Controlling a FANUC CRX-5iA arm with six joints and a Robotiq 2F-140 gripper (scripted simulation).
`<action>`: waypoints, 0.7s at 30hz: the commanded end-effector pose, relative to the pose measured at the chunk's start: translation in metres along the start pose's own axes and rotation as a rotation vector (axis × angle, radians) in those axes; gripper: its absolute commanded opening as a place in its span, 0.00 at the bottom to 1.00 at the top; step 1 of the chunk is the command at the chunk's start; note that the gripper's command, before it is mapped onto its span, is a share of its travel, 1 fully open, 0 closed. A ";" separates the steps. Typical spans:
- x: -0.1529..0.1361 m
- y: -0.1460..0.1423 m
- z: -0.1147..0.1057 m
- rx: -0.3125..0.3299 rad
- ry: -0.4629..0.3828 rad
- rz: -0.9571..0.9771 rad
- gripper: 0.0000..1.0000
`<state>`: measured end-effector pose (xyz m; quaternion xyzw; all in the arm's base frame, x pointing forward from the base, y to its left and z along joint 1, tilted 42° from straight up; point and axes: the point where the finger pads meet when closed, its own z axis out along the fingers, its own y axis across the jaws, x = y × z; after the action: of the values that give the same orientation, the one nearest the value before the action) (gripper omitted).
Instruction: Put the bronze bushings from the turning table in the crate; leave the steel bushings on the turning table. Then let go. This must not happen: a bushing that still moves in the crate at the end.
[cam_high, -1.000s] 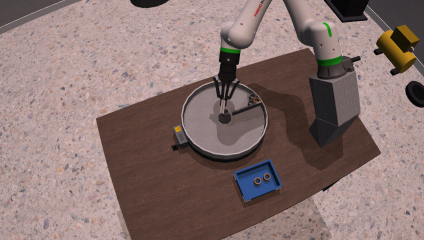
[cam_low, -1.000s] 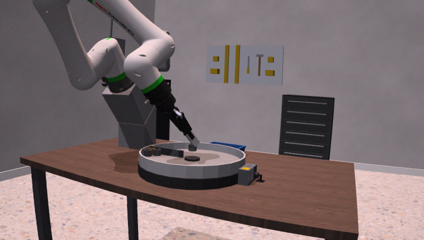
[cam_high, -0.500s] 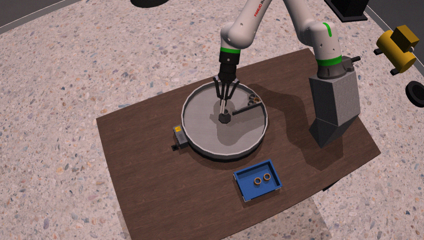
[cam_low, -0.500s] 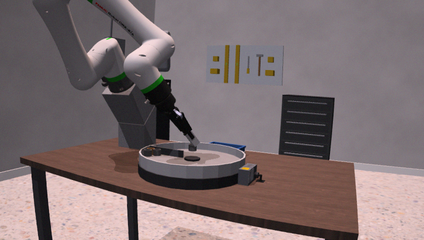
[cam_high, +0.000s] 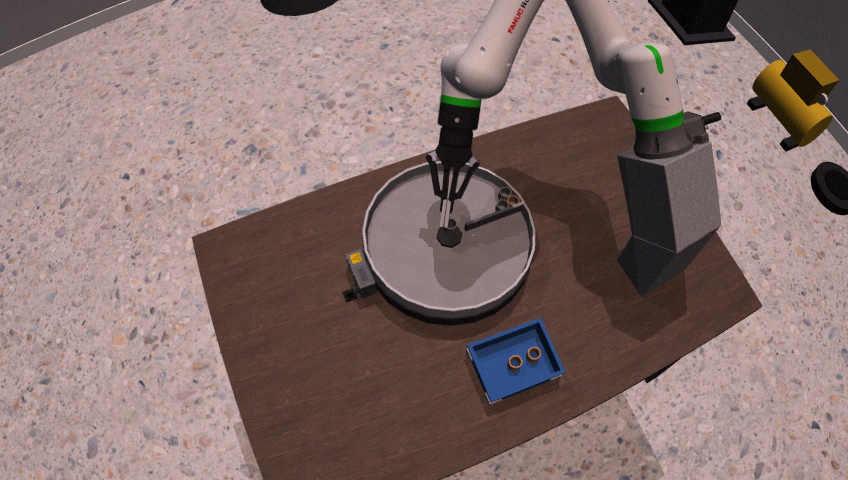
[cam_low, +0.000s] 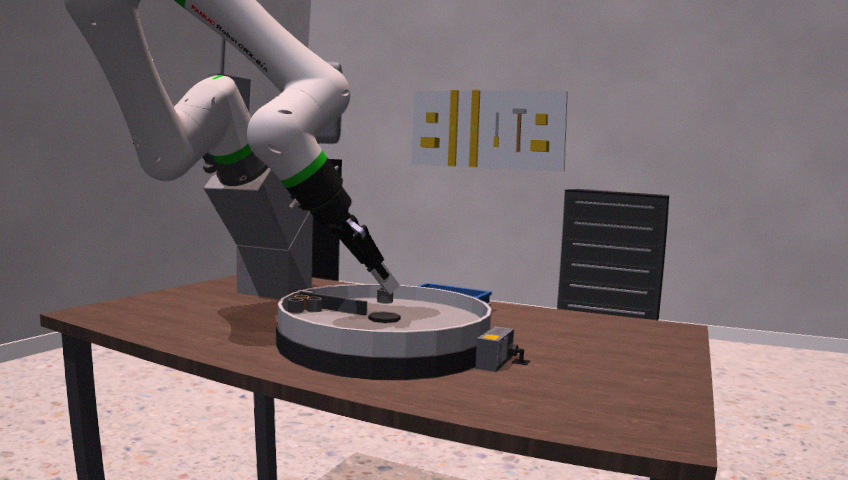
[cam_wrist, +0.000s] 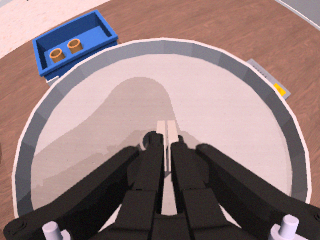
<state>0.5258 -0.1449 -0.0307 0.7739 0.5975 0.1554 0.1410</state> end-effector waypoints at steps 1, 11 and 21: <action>-0.001 0.000 0.002 0.000 0.000 0.000 0.00; -0.011 0.000 0.013 0.000 0.000 0.000 0.00; -0.013 0.000 0.016 0.000 0.000 0.000 0.00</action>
<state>0.5293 -0.1583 -0.0460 0.7739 0.5976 0.1555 0.1410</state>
